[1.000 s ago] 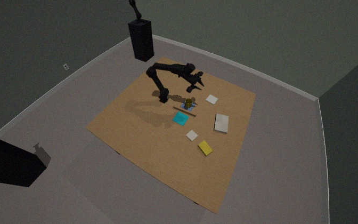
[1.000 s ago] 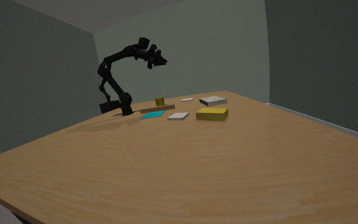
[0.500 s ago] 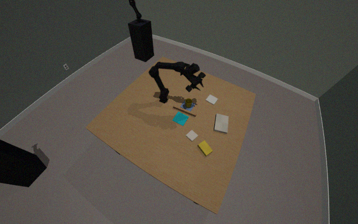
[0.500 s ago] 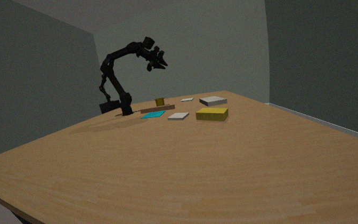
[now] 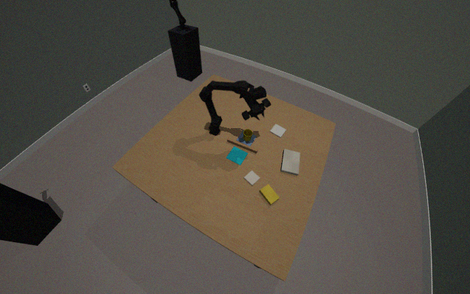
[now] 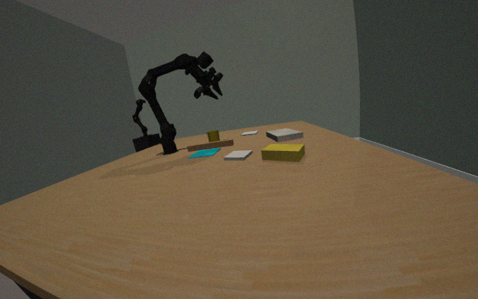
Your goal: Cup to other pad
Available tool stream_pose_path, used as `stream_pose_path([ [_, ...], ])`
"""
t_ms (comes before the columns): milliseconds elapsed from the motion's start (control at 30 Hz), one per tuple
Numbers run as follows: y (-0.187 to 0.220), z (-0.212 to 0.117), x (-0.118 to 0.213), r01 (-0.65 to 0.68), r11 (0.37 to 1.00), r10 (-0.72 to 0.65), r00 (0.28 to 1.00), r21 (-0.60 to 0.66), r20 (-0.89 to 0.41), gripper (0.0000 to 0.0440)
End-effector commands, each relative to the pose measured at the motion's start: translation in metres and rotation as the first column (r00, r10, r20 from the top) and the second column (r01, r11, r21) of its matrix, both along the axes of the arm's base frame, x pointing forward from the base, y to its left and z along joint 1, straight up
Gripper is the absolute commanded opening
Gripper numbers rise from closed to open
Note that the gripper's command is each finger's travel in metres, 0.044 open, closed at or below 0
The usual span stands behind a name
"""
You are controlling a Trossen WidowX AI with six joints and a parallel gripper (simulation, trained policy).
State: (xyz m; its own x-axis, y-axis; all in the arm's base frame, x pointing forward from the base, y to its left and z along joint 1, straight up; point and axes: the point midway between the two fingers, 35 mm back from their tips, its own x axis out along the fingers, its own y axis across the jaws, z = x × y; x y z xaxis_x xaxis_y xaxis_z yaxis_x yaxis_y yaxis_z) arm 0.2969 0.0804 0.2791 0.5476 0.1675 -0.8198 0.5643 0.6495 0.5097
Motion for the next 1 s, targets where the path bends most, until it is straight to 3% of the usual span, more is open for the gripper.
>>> stream_pose_path([
  [0, 0.0, -0.008, -0.004, 0.029, 1.0, -0.029, 0.997, 0.0, -0.067, 0.0143],
  [233, -0.003, -0.025, -0.013, 0.067, 0.997, -0.071, 0.979, -0.028, -0.191, 0.0129],
  [967, -0.021, -0.084, -0.047, 0.11, 0.976, -0.194, 0.83, -0.187, -0.522, 0.0158],
])
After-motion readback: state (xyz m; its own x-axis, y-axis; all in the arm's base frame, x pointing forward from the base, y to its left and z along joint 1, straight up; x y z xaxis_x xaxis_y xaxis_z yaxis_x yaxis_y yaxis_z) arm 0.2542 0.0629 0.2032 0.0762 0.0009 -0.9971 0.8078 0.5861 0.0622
